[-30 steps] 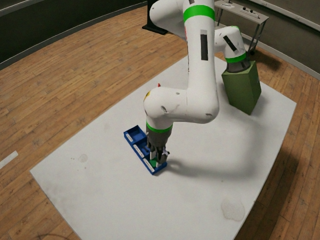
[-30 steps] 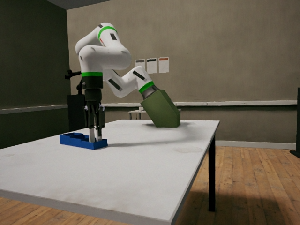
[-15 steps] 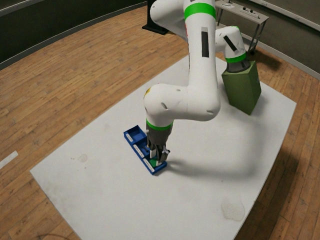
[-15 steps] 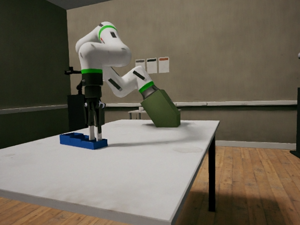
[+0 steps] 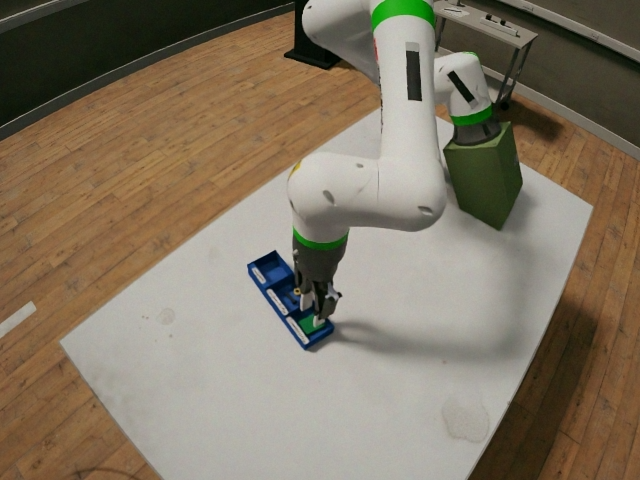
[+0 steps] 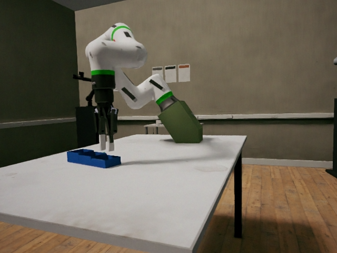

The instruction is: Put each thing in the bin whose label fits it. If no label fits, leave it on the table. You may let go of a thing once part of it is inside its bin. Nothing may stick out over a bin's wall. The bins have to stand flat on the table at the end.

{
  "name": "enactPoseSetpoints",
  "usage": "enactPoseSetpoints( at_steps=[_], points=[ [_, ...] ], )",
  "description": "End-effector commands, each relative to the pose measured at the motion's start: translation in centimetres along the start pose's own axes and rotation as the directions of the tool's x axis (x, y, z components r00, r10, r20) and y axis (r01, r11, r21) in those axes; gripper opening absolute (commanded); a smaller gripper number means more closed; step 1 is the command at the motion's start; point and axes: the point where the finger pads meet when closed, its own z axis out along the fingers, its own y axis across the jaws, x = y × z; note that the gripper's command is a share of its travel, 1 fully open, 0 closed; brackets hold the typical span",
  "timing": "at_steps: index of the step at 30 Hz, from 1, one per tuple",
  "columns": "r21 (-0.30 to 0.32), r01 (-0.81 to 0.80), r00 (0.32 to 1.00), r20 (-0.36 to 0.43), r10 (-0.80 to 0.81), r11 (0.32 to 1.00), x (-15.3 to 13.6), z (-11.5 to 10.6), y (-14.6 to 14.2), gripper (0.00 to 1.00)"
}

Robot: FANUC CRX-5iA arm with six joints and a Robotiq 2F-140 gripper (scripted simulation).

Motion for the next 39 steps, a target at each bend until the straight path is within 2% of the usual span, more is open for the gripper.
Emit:
enactPoseSetpoints(
  at_steps=[1, 7, 8, 39],
  points=[
    [0.0, 0.0, 1.0, 0.0, 0.0, 1.0, 0.0, -0.9, 0.0, 0.35],
    [0.0, 0.0, 1.0, 0.0, 0.0, 1.0, 0.0, -0.9, 0.0, 0.35],
    [0.0, 0.0, 1.0, 0.0, 0.0, 1.0, 0.0, -1.3, 0.0, 1.0],
    [0.0, 0.0, 1.0, 0.0, 0.0, 1.0, 0.0, -12.1, 0.0, 1.0]
  ],
)
